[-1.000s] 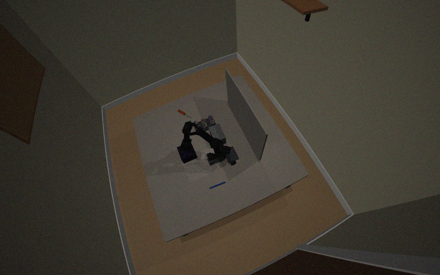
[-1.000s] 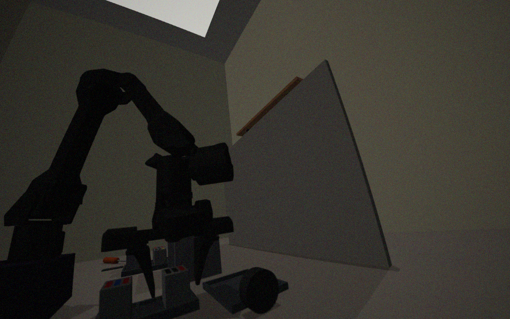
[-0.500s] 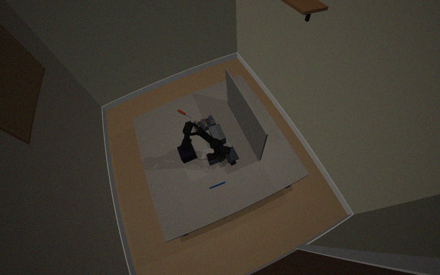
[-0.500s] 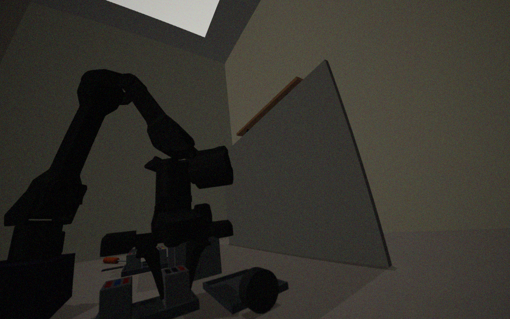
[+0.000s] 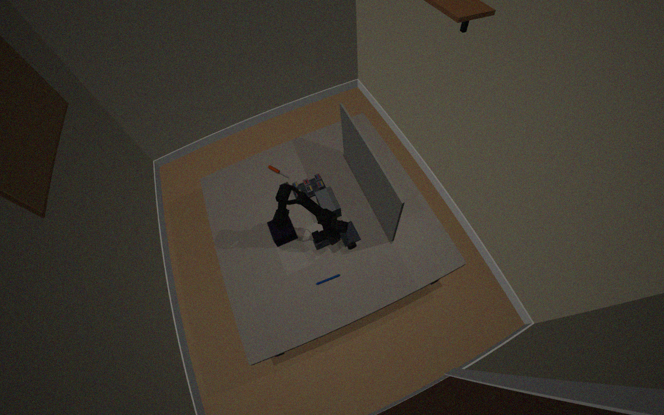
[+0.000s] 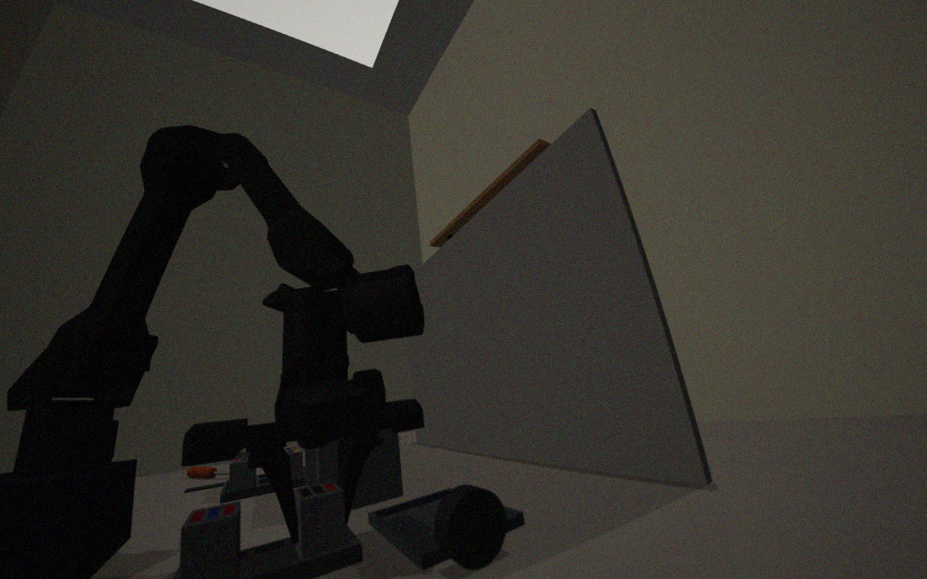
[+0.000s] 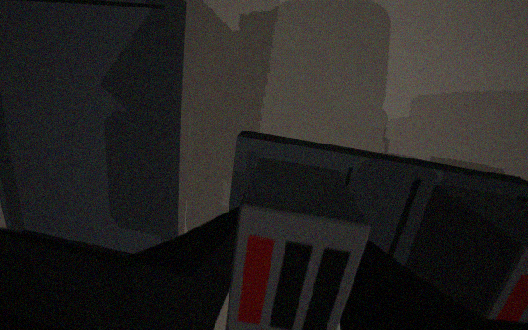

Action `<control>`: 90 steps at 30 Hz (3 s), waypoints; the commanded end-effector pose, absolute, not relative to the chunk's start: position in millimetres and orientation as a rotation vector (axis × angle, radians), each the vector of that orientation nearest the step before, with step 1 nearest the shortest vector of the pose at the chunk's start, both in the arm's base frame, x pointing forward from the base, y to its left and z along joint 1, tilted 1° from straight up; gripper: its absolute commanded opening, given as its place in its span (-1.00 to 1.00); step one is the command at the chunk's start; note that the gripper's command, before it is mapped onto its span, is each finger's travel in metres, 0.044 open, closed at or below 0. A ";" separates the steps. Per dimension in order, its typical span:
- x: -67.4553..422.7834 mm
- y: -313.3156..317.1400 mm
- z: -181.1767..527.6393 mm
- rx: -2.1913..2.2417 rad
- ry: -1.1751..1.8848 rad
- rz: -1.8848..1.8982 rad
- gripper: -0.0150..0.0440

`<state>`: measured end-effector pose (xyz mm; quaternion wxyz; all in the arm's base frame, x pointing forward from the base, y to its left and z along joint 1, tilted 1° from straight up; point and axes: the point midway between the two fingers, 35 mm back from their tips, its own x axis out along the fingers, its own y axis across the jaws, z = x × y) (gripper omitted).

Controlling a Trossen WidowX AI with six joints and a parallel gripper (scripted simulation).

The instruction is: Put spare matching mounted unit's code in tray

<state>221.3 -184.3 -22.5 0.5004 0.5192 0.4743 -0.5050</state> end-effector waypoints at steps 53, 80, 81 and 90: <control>278.0 -202.8 137.2 1.257 1.134 -1.197 -0.49; 320.7 -205.6 124.5 1.264 1.132 -1.212 -0.49; 321.0 -205.7 123.5 1.264 1.132 -1.212 -0.49; 323.0 -206.8 114.1 1.264 1.132 -1.212 -0.49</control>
